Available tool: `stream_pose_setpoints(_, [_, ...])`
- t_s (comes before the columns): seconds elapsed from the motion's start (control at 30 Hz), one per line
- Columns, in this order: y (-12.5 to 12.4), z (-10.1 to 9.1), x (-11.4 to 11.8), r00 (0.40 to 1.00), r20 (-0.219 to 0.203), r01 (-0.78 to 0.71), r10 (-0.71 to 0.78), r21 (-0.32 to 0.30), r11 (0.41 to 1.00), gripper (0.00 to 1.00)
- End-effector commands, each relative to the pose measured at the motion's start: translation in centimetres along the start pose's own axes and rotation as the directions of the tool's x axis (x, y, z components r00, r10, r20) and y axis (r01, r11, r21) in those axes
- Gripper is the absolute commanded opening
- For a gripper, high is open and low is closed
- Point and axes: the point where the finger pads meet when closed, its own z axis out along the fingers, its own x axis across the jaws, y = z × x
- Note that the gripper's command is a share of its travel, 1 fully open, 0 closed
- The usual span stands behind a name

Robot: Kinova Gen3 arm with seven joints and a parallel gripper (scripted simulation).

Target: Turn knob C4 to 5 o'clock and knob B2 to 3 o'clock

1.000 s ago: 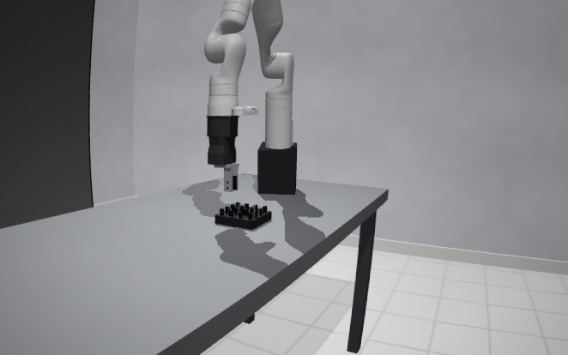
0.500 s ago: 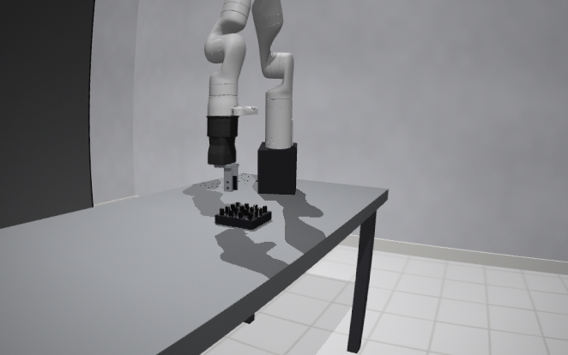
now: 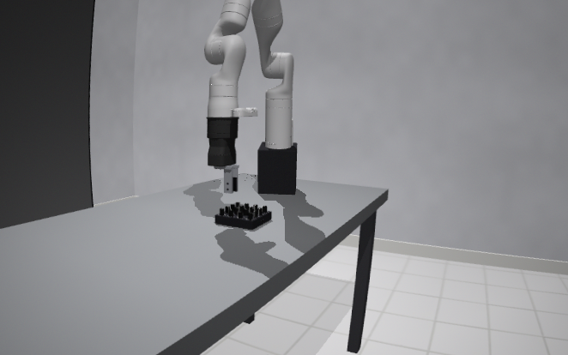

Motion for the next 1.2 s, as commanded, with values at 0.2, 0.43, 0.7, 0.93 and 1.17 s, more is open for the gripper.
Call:
stream_pose_setpoints(0.2, [0.0,0.6,0.0,1.0,0.001,-0.001,0.001,0.0,1.0,0.46])
stream_pose_setpoints(0.43, [0.0,1.5,0.0,1.0,0.001,-0.001,0.001,0.0,1.0,0.46])
stream_pose_setpoints(0.7, [0.0,2.3,0.0,1.0,0.001,-0.001,0.001,0.0,1.0,0.46])
stream_pose_setpoints(0.93, [0.0,3.2,0.0,1.0,0.001,-0.001,0.001,0.0,1.0,0.46])
stream_pose_setpoints(1.17, [0.0,3.7,0.0,1.0,0.001,-0.001,0.001,0.0,1.0,0.46])
